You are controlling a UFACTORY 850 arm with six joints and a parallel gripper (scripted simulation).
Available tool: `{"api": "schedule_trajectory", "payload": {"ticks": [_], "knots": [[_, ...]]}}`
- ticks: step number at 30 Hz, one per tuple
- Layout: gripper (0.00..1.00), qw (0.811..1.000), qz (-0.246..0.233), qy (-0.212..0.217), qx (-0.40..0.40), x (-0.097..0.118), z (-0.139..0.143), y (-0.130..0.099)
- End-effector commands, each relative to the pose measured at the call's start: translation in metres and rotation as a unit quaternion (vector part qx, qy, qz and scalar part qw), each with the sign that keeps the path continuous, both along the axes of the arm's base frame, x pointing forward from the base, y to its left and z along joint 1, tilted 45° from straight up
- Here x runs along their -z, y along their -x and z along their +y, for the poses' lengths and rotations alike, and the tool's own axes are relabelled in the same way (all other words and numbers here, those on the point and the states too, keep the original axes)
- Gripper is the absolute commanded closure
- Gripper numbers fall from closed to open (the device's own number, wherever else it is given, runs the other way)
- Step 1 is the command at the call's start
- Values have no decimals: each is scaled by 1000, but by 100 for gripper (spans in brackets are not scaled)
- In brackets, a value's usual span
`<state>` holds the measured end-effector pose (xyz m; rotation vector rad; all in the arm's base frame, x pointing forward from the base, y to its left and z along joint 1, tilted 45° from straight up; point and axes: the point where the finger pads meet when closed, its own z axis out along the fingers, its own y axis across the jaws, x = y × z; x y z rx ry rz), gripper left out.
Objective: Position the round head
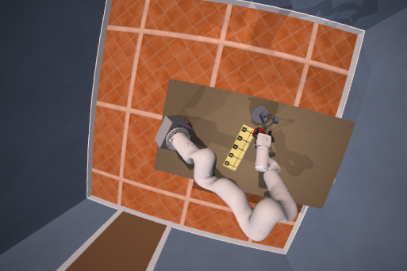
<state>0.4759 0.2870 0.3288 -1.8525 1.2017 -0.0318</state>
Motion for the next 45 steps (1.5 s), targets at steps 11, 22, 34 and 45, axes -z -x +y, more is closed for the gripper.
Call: {"api": "schedule_trajectory", "payload": {"ticks": [11,22,34,45], "knots": [[100,1000,-2,-1,0,3,6,-4],[100,1000,-2,-1,0,3,5,-4],[100,1000,-2,-1,0,3,5,-4],[100,1000,-3,-5,4,5,1,-5]]}}
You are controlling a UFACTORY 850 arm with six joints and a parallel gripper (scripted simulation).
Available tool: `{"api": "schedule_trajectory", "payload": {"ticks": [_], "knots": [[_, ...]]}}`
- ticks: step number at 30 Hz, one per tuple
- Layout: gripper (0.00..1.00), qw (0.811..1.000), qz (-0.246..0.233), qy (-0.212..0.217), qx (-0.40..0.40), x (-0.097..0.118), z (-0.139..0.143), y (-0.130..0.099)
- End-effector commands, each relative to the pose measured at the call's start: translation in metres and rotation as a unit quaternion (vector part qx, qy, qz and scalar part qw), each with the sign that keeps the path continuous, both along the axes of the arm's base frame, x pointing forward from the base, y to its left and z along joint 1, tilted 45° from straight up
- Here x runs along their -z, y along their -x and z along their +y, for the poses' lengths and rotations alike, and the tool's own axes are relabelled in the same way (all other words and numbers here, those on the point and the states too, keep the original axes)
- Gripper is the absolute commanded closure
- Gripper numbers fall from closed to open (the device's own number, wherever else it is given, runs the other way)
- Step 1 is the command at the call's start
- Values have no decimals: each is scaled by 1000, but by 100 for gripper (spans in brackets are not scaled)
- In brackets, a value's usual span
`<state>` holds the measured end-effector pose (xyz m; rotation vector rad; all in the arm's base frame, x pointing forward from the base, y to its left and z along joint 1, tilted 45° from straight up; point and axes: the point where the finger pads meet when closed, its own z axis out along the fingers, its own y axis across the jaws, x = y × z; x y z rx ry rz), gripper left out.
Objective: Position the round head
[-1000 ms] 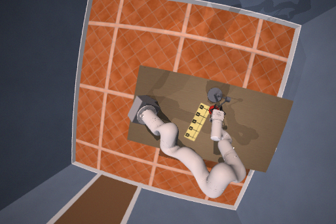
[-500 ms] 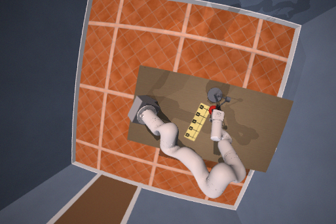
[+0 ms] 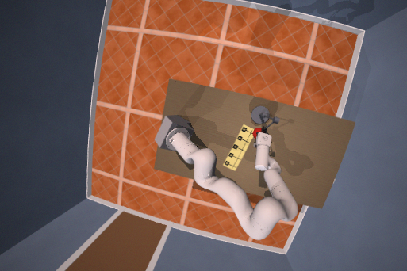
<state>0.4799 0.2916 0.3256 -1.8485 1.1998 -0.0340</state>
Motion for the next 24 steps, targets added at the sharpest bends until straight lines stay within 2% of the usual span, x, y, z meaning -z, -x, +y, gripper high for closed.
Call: {"api": "schedule_trajectory", "payload": {"ticks": [1,24], "knots": [[100,1000,-1,-6,6,3,-5,-1],[100,998,-9,-48,47,29,-44,-7]]}}
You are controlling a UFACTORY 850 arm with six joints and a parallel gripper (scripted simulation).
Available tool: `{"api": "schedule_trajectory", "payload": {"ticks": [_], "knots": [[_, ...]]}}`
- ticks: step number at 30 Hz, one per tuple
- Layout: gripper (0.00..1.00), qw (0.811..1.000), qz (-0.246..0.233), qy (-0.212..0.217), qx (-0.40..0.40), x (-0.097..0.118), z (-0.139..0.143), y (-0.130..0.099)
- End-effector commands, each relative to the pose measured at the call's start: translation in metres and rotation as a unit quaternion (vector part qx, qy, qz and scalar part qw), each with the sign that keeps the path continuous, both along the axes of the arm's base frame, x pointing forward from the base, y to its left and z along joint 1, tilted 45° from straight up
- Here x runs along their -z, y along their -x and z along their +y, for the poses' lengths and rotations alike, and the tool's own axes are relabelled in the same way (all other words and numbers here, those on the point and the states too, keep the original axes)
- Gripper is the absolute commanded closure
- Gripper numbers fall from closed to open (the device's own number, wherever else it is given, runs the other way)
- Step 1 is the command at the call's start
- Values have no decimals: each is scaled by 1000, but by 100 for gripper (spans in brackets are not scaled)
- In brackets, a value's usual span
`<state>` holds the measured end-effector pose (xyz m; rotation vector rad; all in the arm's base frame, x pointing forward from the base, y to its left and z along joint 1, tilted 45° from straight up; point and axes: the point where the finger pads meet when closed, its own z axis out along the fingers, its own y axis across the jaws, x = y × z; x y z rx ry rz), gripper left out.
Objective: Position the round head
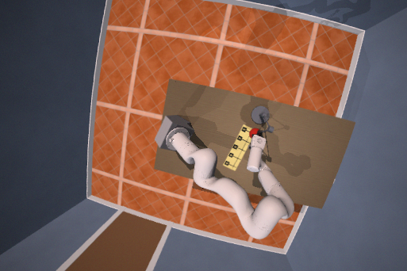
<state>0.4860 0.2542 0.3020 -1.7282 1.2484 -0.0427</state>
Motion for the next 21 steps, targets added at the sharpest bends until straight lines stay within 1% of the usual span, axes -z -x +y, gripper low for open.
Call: {"api": "schedule_trajectory", "payload": {"ticks": [1,6,21], "knots": [[100,1000,-2,-10,9,7,-8,-2],[100,1000,-4,-19,19,14,-17,-3],[100,1000,-4,-19,19,16,-19,-4]]}}
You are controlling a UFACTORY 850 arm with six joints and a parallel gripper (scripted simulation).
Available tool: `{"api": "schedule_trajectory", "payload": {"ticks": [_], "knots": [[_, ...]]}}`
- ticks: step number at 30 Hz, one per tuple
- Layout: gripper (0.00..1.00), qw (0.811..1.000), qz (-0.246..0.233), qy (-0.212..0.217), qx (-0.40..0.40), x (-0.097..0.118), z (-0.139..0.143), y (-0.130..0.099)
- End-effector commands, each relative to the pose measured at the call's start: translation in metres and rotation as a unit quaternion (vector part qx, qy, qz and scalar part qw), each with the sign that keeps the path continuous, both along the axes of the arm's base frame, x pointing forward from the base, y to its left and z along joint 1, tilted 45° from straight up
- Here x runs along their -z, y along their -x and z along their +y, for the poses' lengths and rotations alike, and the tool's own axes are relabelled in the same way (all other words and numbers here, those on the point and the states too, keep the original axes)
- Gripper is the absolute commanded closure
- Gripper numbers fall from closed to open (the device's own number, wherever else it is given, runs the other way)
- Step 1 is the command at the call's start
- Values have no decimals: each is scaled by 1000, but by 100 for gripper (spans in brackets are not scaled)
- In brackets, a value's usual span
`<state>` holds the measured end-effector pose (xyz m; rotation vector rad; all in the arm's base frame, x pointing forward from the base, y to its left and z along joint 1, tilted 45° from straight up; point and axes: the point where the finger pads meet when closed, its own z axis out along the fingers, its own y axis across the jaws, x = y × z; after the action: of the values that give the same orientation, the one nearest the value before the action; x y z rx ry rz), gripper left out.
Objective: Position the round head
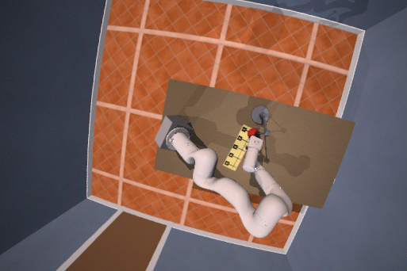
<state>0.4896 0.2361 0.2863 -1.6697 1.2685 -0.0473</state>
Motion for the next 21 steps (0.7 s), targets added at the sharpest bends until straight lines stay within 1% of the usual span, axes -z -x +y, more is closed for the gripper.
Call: {"api": "schedule_trajectory", "payload": {"ticks": [1,4,5,21], "knots": [[100,1000,0,0,0,0,-1,0],[100,1000,0,0,0,1,-1,0],[0,1000,0,0,0,0,-1,0],[0,1000,0,0,0,0,0,0]]}}
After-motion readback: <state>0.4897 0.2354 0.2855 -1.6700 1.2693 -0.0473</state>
